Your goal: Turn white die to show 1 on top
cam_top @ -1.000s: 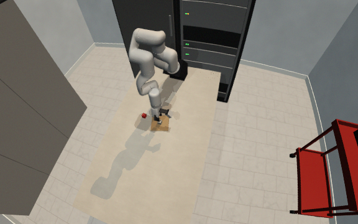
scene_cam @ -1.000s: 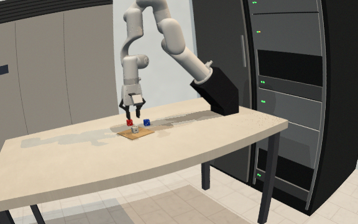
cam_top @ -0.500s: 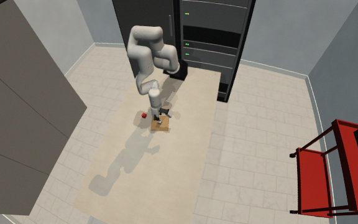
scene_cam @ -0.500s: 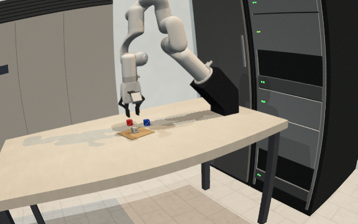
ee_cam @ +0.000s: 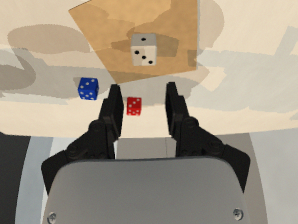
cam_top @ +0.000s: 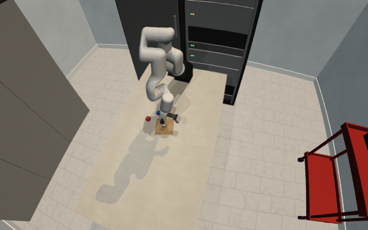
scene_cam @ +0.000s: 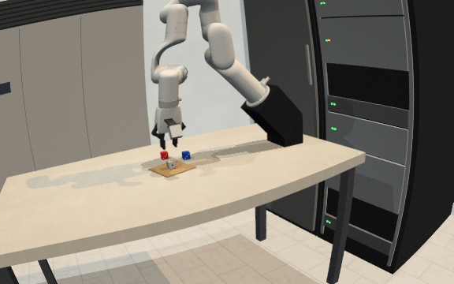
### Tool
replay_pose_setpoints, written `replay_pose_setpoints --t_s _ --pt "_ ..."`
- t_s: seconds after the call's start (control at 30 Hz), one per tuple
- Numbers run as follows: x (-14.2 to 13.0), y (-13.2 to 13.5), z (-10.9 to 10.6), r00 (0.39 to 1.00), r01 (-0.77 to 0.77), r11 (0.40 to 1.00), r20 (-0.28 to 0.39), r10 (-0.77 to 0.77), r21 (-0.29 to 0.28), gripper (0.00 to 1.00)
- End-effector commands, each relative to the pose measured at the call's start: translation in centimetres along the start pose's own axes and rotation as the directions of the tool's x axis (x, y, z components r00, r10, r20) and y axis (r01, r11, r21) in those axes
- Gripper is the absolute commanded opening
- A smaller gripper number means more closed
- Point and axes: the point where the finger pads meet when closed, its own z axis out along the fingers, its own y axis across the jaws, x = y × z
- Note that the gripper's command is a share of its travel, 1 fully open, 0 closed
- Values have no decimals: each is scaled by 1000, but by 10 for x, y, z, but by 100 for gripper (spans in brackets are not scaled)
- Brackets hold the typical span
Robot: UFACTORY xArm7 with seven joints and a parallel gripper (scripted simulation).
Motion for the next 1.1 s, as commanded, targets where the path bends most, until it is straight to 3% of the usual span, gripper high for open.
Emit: replay_pose_setpoints --t_s 0.0,0.17,0.47,0.77,1.0,1.07 --pt "0 1 0 1000 -4 1000 17 4 -11 47" --pt "0 1 0 999 -3 1000 45 3 -6 47" --pt "4 1 1 965 -4 1000 263 6 -8 47" --pt "4 1 2 954 -3 1000 301 5 -7 47" --pt "6 0 4 884 -2 1000 467 3 -2 47" --pt "7 1 4 875 -2 1000 484 4 -5 47"
